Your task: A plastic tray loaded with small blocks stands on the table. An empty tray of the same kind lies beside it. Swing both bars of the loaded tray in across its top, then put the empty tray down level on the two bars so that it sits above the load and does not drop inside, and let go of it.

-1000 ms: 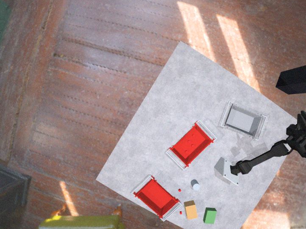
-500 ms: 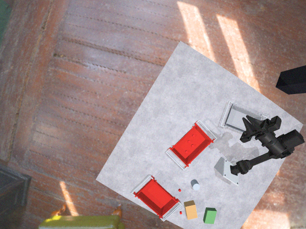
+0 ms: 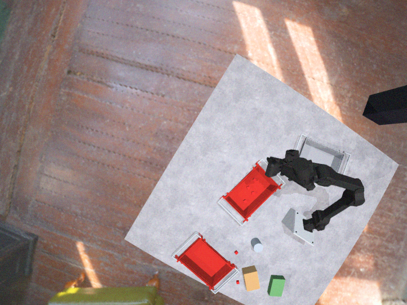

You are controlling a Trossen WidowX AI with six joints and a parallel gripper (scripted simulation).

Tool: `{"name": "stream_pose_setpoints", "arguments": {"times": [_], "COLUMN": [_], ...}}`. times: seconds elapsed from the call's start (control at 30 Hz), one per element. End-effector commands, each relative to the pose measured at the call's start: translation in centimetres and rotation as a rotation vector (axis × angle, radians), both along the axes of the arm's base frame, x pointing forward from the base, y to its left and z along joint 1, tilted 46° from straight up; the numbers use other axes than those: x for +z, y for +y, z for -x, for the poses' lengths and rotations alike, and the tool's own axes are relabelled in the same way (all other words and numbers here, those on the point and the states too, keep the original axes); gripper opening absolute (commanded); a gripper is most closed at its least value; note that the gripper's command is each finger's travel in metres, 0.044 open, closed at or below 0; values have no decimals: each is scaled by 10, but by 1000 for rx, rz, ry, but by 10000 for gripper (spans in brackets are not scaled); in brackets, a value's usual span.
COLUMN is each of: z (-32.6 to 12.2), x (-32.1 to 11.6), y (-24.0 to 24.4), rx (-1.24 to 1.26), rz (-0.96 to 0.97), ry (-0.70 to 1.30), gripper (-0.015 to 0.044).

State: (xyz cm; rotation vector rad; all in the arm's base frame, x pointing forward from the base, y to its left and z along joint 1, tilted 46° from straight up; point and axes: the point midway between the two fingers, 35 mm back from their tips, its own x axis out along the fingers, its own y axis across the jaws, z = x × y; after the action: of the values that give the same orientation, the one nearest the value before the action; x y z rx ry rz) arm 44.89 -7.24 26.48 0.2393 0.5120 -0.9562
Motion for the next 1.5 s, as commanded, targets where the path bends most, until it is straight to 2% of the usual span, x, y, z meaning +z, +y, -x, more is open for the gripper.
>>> {"name": "stream_pose_setpoints", "arguments": {"times": [0.0,0.17,0.27,0.67,1.17,1.47], "z": [24,69,84,84,92,87], "x": [-55,-107,-120,-122,-160,-156], "y": [-45,-90,-101,-104,-143,-127], "rx": [14,61,83,83,81,82], "rz": [56,27,1,0,3,1], "ry": [418,894,1026,1026,1026,1026], "gripper": [86,86,86,86,86,86]}}
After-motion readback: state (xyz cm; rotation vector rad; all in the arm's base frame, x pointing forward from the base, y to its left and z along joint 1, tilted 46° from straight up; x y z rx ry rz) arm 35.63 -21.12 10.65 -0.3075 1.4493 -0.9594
